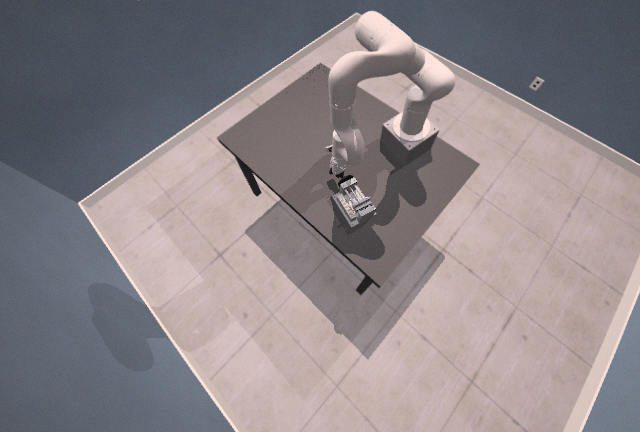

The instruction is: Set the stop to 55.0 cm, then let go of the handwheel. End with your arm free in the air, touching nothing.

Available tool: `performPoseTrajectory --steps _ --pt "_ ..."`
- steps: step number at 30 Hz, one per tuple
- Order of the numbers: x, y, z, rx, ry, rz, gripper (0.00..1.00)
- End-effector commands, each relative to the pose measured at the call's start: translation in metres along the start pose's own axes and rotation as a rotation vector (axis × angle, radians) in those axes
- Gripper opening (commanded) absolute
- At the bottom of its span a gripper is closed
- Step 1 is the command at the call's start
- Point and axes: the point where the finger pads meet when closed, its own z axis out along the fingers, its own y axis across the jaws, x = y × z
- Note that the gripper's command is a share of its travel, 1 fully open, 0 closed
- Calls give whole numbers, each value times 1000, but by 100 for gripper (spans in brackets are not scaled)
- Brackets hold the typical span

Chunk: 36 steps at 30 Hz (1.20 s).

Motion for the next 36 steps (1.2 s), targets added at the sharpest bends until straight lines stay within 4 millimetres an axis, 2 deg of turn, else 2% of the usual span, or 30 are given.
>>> performPoseTrajectory --steps 1,9,20,36 --pt "0 12 -4 -1 0 0 6" --pt "0 27 -2 -1 0 0 6" --pt "0 45 17 -1 0 0 6" --pt "0 41 46 -1 0 0 6"
